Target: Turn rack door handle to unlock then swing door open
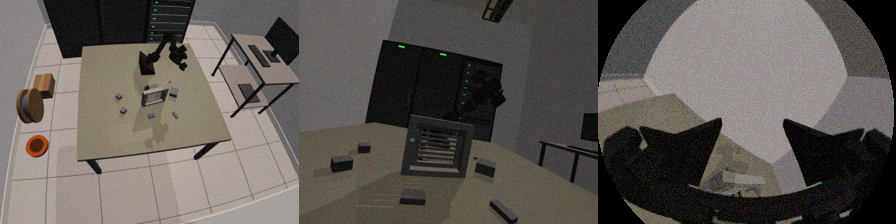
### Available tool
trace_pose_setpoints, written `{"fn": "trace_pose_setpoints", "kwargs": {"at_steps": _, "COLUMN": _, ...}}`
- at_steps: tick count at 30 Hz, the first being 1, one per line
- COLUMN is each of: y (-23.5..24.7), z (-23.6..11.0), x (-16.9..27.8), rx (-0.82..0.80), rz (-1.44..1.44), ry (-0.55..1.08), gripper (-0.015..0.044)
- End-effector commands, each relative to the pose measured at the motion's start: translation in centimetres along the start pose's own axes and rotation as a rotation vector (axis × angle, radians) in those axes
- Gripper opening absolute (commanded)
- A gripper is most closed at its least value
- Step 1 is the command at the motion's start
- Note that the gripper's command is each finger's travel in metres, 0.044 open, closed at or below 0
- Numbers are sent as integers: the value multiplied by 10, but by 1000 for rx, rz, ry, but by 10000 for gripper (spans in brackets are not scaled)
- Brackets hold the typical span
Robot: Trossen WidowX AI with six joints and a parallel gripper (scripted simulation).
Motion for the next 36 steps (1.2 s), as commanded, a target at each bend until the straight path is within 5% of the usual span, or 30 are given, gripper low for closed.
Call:
{"fn": "trace_pose_setpoints", "kwargs": {"at_steps": 1, "y": 0, "z": 1, "x": 0, "rx": 1, "rz": -2, "ry": 4, "gripper": 374}}
{"fn": "trace_pose_setpoints", "kwargs": {"at_steps": 4, "y": -4, "z": 9, "x": 6, "rx": 12, "rz": -28, "ry": 61, "gripper": 297}}
{"fn": "trace_pose_setpoints", "kwargs": {"at_steps": 36, "y": -71, "z": 73, "x": 102, "rx": 21, "rz": -192, "ry": 838, "gripper": 297}}
Point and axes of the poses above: the point midway between the two fingers, 35 mm back from their tips, its own z axis out along the fingers, its own y axis across the jaws, x = y × z, the point moved 3 cm from there along -z, back along the fingers, and after that the axes turned 15 degrees about z, right-handed, at the moved point
